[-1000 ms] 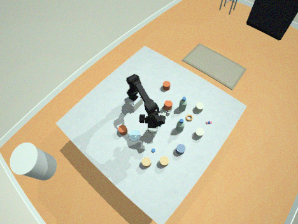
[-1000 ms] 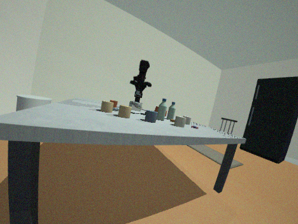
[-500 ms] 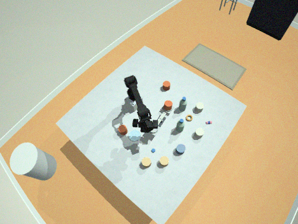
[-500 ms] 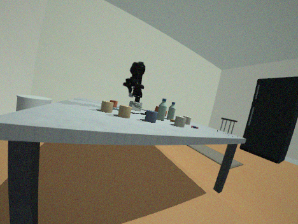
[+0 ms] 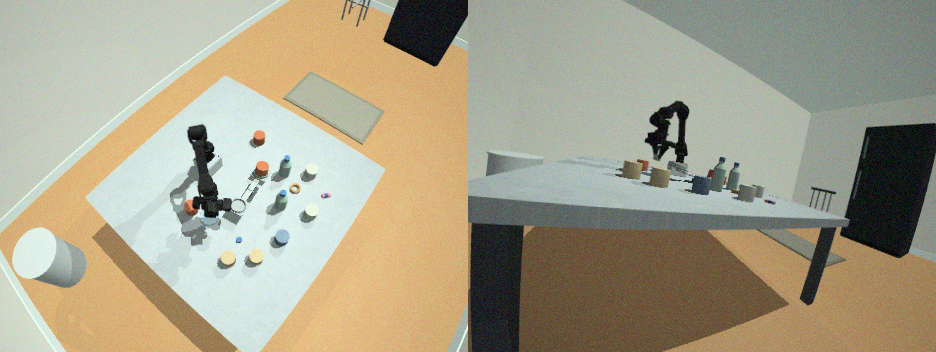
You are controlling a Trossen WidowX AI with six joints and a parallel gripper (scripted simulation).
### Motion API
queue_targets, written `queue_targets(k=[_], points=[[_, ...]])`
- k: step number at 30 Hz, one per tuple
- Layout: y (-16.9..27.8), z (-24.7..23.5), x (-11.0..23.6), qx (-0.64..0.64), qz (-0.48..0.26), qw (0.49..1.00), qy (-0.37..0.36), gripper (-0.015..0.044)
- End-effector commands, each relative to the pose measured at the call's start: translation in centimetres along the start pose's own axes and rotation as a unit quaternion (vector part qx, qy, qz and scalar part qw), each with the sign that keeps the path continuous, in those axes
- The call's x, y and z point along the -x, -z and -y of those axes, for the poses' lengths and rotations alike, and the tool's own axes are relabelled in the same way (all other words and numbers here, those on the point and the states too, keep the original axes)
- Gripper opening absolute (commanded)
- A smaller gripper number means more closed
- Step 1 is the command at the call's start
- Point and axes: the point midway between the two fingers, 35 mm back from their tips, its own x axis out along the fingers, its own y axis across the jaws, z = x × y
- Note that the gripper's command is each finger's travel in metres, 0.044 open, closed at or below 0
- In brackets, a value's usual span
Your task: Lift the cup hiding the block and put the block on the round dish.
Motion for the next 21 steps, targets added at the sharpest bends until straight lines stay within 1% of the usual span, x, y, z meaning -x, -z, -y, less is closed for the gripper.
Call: queue_targets(k=[1, 4, 9, 16, 21], points=[[0.1, 2.1, -1.5, 0.001, -0.003, 1.0, 0.003, 0.0], [0.1, 3.3, -2.2, 0.001, -0.004, 1.0, 0.003, 0.0], [0.1, 3.3, -2.5, 0.001, -0.004, 1.0, 0.003, 0.0], [0.2, 3.4, -6.0, 0.001, -0.004, 1.0, 0.003, 0.0], [0.2, 3.4, -6.4, 0.001, -0.004, 1.0, 0.003, 0.0]])
